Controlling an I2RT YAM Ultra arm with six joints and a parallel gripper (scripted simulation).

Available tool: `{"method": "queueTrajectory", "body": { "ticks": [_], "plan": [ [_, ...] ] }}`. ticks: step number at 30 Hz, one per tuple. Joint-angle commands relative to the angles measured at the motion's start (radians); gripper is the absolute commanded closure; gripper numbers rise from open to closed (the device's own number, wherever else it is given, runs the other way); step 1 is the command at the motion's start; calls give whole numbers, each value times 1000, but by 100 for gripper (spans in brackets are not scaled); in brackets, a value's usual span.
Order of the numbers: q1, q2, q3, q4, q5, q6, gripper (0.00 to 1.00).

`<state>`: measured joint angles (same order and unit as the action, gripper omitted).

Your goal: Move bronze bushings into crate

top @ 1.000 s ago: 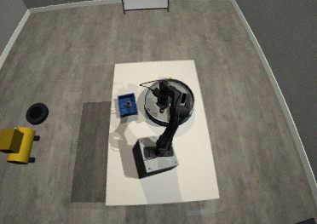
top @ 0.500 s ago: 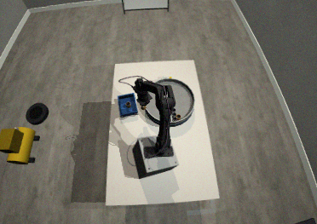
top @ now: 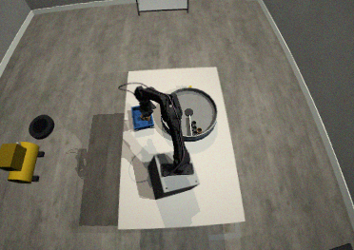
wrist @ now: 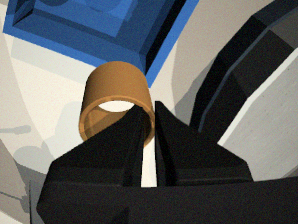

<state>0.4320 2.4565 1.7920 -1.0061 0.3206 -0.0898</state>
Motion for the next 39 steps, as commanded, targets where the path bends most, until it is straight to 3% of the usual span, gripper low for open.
{"method": "queueTrajectory", "body": {
  "ticks": [1,12,15,18,22,39],
  "plan": [
    [36,23,85,-55,-8,47,100],
    [74,124,250,-131,-15,89,100],
    [76,98,261,-136,-10,92,100],
    [80,146,283,-147,-11,96,100],
    [83,139,301,-156,-12,100,100],
    [84,144,309,-154,-13,101,100]
  ]
}}
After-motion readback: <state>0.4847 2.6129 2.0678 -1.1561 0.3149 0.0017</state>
